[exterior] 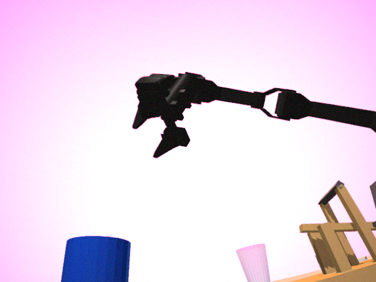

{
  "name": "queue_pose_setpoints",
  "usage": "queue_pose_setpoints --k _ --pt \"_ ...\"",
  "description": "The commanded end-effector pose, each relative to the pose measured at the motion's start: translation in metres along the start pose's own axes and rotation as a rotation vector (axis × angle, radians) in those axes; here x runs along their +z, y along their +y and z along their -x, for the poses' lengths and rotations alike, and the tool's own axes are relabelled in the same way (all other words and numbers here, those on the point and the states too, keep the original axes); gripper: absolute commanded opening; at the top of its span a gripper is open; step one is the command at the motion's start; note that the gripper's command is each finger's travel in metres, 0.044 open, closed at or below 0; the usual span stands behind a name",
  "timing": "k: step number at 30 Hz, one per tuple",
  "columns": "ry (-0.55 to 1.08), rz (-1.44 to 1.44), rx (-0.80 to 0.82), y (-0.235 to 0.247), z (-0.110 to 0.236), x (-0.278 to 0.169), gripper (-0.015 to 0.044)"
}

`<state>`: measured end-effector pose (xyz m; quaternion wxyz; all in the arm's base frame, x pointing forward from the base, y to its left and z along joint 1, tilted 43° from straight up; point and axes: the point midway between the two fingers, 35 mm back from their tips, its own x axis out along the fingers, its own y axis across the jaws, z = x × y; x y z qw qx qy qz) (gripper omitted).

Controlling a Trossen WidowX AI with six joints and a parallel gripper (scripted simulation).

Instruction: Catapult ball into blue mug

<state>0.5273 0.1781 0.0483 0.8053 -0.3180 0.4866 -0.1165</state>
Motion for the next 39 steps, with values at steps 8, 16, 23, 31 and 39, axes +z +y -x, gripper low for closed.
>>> queue_pose_setpoints --k 8,16,23,31,39 --pt "-0.024 0.005 -0.013 -0.0018 -0.0033 0.0086 0.0440" --pt "-0.024 0.005 -0.013 -0.0018 -0.0033 0.0086 0.0440" --pt "-0.024 0.005 -0.013 -0.0018 -0.0033 0.0086 0.0282" --pt "-0.024 0.005 -0.013 -0.0018 -0.0033 0.0086 0.0072" --pt "-0.024 0.005 -0.013 -0.0018 -0.0033 0.0086 0.0000"
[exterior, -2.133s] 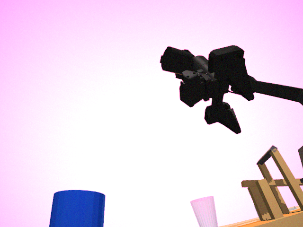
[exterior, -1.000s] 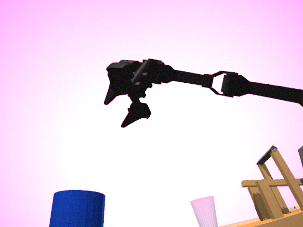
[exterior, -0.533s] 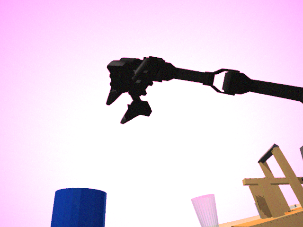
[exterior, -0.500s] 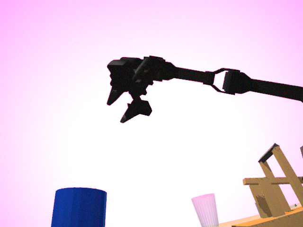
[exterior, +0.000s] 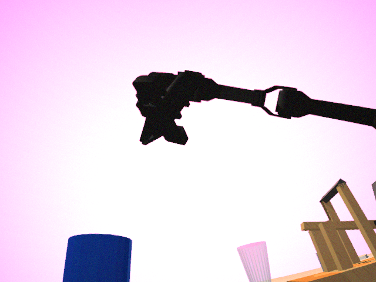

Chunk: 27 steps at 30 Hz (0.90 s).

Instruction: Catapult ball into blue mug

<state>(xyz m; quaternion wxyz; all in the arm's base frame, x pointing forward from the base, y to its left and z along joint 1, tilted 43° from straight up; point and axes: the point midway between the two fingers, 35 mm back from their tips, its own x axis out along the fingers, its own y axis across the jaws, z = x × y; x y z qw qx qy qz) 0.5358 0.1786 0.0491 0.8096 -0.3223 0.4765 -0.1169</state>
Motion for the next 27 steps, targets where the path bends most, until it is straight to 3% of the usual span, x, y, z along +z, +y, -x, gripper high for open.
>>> queue_pose_setpoints --k 1,9,27 --pt "-0.003 0.004 -0.003 -0.001 0.000 0.001 0.0000" --pt "0.007 0.022 -0.002 0.003 -0.001 -0.003 0.0000" --pt "0.268 0.519 0.013 0.081 -0.006 -0.118 0.0000"
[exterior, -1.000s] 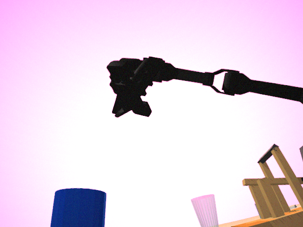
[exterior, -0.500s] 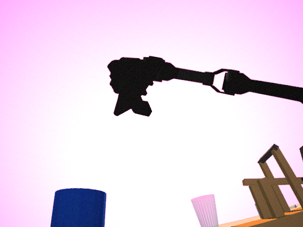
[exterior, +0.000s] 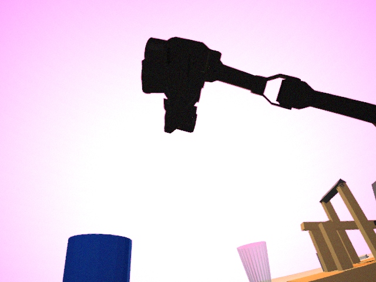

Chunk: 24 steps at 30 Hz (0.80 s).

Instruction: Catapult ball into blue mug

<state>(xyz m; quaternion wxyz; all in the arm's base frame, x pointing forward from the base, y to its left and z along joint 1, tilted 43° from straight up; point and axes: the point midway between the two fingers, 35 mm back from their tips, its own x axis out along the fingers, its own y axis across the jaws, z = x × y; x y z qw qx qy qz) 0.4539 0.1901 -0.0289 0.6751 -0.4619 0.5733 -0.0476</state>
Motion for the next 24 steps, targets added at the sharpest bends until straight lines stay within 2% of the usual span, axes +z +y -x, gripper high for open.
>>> queue_pose_setpoints --k 1,12,24 --pt "0.074 0.144 0.002 0.028 -0.006 -0.024 0.0000" --pt "0.254 0.474 -0.015 0.077 -0.014 -0.089 0.0000" --pt "0.462 0.824 -0.052 0.104 -0.013 -0.163 0.0000"
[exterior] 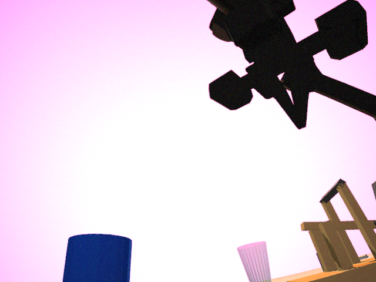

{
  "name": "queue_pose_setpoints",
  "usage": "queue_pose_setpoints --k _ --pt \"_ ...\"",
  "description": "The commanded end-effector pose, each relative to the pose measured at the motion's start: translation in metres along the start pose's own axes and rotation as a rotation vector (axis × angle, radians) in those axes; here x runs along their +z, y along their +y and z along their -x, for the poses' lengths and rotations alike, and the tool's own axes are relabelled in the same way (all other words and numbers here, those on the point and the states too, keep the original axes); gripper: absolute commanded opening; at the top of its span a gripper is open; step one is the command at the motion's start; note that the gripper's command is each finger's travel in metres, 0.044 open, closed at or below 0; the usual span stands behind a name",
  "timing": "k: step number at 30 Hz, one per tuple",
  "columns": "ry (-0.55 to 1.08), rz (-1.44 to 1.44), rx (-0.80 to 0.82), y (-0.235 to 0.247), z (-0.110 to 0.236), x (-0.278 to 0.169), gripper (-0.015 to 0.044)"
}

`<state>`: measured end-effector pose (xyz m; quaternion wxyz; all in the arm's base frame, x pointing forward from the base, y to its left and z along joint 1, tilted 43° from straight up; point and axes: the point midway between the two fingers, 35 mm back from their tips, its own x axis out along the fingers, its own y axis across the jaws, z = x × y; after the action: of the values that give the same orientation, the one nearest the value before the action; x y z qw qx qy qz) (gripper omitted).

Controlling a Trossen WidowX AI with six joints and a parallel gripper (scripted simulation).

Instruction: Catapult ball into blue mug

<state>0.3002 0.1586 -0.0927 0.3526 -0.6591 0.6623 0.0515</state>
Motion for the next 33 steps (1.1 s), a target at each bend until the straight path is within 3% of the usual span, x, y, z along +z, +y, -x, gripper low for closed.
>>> queue_pose_setpoints --k 1,18,33 --pt "0.092 0.147 -0.011 0.026 -0.008 -0.017 0.0000" --pt "0.435 0.598 -0.063 0.084 -0.023 -0.093 0.0000" --pt "0.453 0.616 -0.065 0.087 -0.030 -0.094 0.0000"
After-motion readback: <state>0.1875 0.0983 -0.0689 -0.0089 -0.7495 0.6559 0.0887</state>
